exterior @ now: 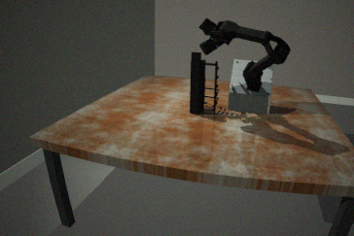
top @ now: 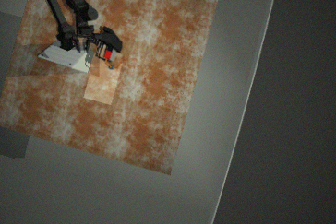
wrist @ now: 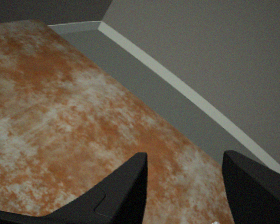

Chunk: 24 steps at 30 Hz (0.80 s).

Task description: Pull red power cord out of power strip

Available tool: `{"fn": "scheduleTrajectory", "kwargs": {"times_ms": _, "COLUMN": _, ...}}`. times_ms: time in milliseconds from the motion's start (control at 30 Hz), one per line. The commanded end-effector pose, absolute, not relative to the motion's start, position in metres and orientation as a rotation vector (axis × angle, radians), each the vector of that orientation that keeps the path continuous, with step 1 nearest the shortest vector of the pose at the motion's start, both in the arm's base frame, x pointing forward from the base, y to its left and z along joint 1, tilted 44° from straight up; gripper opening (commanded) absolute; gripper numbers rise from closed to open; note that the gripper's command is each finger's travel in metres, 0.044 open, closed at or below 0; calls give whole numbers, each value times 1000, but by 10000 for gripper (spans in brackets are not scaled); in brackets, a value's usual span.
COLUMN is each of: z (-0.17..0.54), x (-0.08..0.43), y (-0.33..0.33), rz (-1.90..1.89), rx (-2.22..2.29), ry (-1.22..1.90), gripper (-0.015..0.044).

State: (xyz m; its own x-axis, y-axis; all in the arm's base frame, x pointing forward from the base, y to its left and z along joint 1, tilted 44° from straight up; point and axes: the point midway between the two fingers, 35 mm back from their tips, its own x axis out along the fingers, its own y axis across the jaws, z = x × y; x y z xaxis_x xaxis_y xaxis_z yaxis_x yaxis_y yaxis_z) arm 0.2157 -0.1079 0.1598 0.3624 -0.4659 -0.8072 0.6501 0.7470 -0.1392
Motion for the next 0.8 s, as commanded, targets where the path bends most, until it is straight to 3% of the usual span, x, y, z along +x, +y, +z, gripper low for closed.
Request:
{"fn": "scheduleTrajectory", "kwargs": {"times_ms": 0, "z": 140, "x": 249, "y": -94, "rz": -662, "rx": 477, "ry": 1050, "gripper": 160}}
{"fn": "scheduleTrajectory", "kwargs": {"times_ms": 600, "z": 33, "x": 271, "y": -21, "rz": -671, "rx": 1505, "ry": 1783, "gripper": 160}}
{"fn": "scheduleTrajectory", "kwargs": {"times_ms": 767, "z": 28, "x": 273, "y": -15, "rz": -683, "rx": 1609, "ry": 1840, "gripper": 160}}
